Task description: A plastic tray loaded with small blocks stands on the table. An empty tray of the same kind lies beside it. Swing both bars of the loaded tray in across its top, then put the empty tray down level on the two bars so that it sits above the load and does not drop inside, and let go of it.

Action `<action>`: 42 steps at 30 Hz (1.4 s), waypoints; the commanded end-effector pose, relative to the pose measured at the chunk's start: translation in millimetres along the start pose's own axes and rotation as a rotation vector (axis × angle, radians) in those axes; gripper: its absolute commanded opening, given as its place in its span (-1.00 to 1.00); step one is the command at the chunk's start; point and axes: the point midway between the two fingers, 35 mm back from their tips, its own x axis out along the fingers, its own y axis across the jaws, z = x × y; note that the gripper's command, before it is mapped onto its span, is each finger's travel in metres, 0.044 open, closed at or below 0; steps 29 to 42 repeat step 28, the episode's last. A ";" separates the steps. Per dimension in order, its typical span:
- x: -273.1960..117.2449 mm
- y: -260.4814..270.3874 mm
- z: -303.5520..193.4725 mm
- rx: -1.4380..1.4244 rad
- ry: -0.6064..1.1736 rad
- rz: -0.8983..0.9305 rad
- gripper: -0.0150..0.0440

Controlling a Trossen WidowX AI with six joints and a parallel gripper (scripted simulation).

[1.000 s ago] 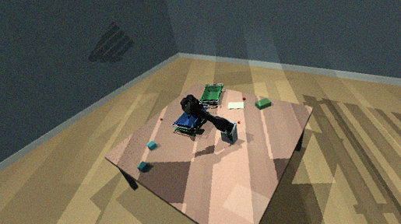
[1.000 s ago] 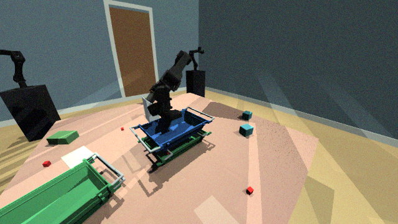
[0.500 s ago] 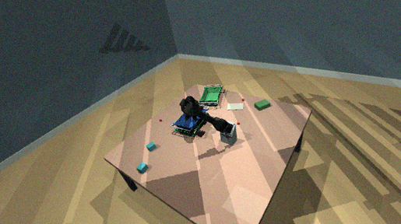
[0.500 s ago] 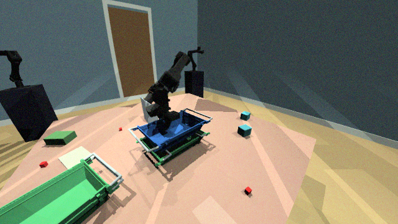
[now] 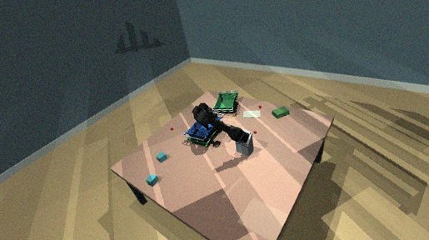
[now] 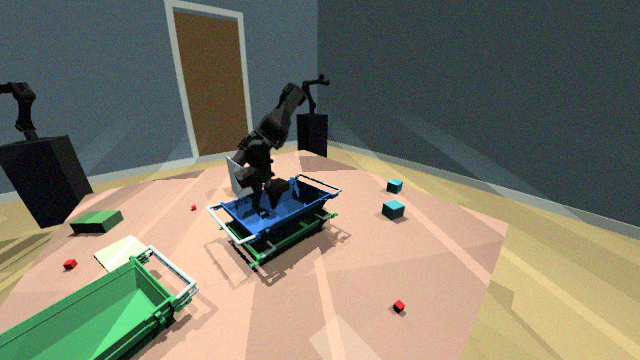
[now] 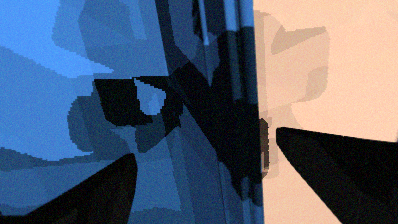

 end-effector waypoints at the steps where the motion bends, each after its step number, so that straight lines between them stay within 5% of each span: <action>1: 0.0 0.0 0.0 0.000 0.000 0.000 1.00; 8: -10.3 1.8 1.2 0.001 -0.003 0.000 1.00; 23: -109.0 0.6 0.3 0.007 -0.006 -0.004 1.00; 42: -103.9 -0.9 1.3 0.013 -0.005 0.000 1.00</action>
